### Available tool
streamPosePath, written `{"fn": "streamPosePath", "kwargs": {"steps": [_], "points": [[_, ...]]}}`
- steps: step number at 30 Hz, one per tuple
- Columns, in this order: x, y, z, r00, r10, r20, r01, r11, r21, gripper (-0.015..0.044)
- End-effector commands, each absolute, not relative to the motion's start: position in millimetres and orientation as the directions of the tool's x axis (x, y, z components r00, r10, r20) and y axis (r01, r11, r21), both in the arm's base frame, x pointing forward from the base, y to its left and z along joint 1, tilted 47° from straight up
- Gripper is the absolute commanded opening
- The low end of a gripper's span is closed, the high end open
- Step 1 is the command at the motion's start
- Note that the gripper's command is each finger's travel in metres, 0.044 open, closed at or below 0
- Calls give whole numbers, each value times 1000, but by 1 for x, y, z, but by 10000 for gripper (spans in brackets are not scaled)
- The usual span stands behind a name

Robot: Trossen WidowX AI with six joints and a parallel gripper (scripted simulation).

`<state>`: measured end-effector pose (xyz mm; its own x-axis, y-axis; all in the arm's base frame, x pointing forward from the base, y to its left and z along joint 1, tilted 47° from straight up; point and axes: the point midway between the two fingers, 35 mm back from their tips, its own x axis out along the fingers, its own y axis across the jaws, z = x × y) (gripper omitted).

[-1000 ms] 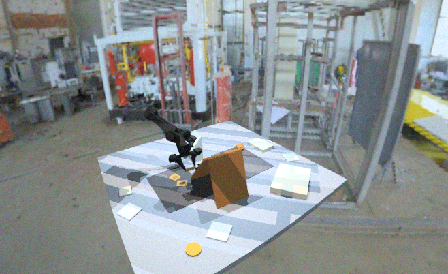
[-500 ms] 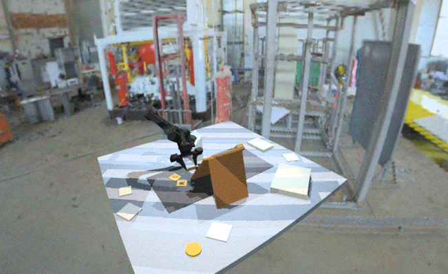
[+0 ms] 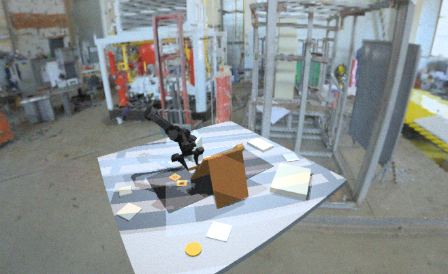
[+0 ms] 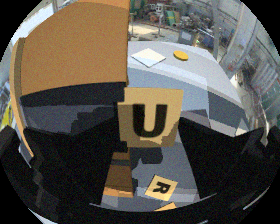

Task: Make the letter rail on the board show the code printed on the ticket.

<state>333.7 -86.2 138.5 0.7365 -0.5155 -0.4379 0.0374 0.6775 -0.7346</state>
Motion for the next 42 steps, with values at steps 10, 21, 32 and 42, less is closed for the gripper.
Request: {"fn": "streamPosePath", "kwargs": {"steps": [10,21,32,42], "points": [[333,-82,131,732,-517,-443,35,679,-733,0],[333,-78,126,732,-517,-443,35,679,-733,0],[333,-74,122,732,-517,-444,35,679,-733,0],[333,-71,118,732,-517,-444,35,679,-733,0]]}}
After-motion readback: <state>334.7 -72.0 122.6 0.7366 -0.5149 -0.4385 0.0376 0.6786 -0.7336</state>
